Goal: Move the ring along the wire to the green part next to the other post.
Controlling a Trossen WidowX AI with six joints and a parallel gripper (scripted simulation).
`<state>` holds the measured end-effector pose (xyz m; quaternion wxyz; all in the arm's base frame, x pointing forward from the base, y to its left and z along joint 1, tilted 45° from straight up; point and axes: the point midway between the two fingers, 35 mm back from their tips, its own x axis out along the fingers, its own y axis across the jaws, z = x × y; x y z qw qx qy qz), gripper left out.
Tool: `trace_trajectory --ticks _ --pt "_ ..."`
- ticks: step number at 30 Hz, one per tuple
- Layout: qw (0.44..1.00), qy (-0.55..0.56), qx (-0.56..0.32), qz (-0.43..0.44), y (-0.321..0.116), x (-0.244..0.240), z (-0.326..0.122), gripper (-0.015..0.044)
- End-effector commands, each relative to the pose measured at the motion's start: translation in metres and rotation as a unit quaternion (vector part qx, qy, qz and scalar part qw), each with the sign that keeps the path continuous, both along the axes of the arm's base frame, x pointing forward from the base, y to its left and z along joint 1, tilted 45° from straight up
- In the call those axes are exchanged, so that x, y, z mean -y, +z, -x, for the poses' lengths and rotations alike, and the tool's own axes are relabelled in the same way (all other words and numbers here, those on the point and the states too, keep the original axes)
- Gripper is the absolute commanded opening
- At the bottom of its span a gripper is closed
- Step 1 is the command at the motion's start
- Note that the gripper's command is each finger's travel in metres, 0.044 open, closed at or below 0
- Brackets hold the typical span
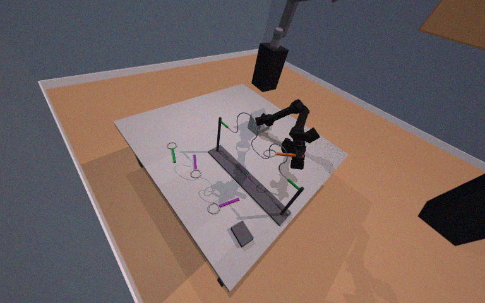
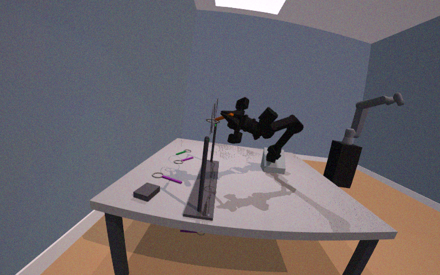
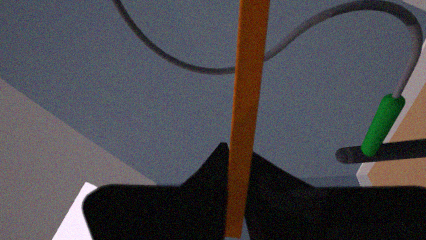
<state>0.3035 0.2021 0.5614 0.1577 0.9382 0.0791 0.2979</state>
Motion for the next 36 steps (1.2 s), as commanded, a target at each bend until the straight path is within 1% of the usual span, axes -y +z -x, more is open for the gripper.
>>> trace_trajectory --ticks 1,19,36 --pt "1.000 -0.002 0.004 0.022 -0.004 -0.008 0.001 -0.0150" --pt "0.980 -0.010 0.039 0.197 -0.038 -0.053 0.008 -0.0150" --pt "0.916 -0.018 0.077 0.394 -0.093 -0.085 0.012 -0.0150"
